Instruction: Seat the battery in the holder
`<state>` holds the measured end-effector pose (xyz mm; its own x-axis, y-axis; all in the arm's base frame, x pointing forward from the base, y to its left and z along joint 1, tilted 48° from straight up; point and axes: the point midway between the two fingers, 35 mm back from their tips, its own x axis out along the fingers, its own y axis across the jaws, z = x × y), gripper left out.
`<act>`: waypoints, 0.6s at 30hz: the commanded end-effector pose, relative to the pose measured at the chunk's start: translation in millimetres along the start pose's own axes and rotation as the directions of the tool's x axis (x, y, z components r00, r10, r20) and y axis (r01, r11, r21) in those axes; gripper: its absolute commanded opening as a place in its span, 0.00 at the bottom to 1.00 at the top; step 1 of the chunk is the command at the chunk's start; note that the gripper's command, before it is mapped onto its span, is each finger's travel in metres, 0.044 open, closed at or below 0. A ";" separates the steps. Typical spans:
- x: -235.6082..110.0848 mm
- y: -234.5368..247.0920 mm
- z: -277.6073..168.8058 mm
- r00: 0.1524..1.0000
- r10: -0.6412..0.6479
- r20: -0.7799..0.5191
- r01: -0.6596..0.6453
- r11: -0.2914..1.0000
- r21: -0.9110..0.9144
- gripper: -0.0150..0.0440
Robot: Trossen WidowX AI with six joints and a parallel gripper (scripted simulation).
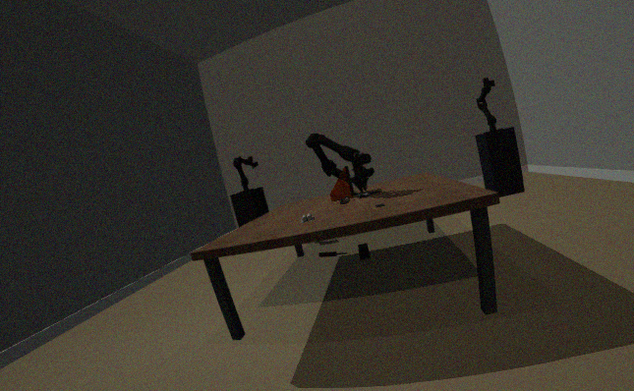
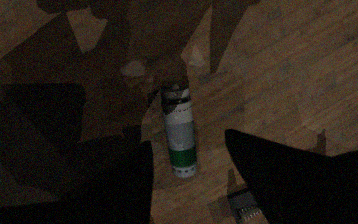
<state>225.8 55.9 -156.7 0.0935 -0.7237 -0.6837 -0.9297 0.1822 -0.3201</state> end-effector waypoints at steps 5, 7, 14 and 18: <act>17.6 3.0 -4.1 1.000 0.005 -0.014 -0.005 1.000 -0.011 0.64; 20.9 3.0 -4.3 1.000 0.004 -0.015 -0.004 1.000 -0.011 0.64; 32.1 3.0 -5.4 1.000 0.001 -0.017 -0.001 1.000 -0.011 0.64; 33.1 3.0 -5.6 1.000 0.001 -0.018 -0.001 1.000 -0.011 0.60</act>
<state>227.6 34.2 -174.3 0.0937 -0.7284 -0.6787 -0.9295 0.1801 -0.3217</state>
